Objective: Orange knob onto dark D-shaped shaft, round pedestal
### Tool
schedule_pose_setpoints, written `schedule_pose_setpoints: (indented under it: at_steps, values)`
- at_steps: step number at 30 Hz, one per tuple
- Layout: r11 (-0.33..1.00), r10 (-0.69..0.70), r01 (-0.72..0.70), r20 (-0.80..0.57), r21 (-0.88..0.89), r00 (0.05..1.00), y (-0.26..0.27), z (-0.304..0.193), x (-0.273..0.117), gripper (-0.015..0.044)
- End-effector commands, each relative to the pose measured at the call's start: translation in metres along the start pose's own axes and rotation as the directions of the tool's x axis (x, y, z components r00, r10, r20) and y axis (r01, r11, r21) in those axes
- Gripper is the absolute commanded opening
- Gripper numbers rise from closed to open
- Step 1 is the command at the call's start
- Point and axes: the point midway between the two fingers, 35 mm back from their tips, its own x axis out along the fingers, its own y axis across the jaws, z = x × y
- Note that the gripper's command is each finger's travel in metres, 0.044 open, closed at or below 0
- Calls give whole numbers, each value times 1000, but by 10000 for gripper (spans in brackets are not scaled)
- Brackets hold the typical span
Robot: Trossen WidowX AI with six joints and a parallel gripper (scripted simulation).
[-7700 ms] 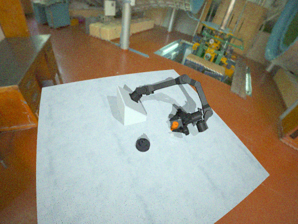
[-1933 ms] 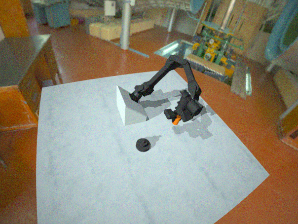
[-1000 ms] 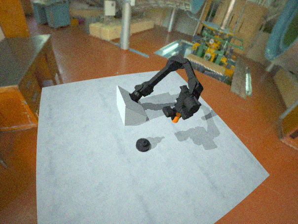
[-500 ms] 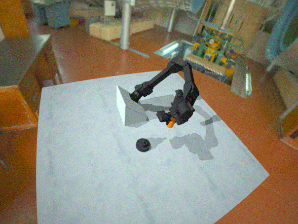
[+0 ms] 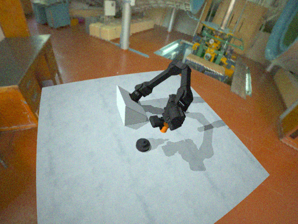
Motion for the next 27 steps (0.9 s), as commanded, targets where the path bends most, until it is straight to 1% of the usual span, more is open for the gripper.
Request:
schedule_pose_setpoints:
  at_steps: [1,27]
  values:
    - [1000,-2,2,2,4,1000,-17,3,2,0]
    - [1000,13,-13,-3,-17,1000,-99,8,25,0]
